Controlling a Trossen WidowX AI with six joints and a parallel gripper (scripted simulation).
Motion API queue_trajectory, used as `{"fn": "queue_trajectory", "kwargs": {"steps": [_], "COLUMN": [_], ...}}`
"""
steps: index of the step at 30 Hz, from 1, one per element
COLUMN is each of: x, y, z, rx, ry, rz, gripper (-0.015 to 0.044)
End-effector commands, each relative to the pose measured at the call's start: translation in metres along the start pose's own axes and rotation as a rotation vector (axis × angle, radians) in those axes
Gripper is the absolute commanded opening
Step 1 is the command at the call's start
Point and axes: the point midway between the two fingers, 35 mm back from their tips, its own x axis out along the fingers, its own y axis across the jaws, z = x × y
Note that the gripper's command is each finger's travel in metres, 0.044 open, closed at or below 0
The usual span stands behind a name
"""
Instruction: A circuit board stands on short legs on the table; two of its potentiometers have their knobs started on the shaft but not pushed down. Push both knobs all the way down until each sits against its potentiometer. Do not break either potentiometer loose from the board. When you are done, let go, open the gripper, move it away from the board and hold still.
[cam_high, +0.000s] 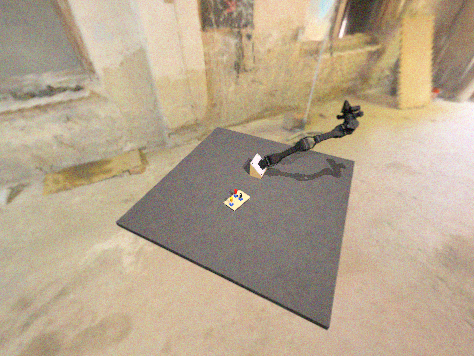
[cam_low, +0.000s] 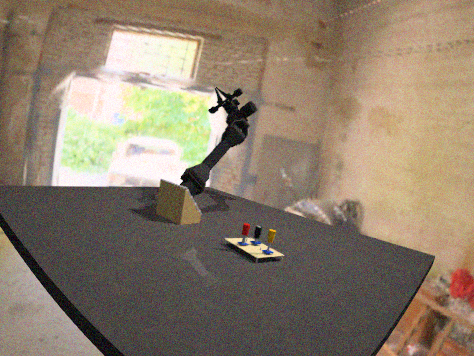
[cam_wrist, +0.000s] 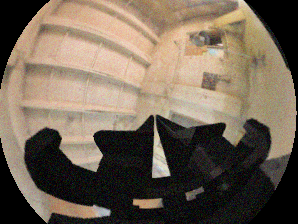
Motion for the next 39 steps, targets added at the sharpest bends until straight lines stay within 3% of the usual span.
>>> {"fn": "queue_trajectory", "kwargs": {"steps": [1,23,39], "x": [-0.016,-0.141,-0.275], "y": [-0.011,-0.063,-0.079], "z": [0.015,0.08,0.098], "rx": [-0.001,0.0,-0.008], "ry": [-0.071,-0.471,-0.813], "rz": [-0.042,-0.297,-0.513], "gripper": [0.0,0.0,0.0]}}
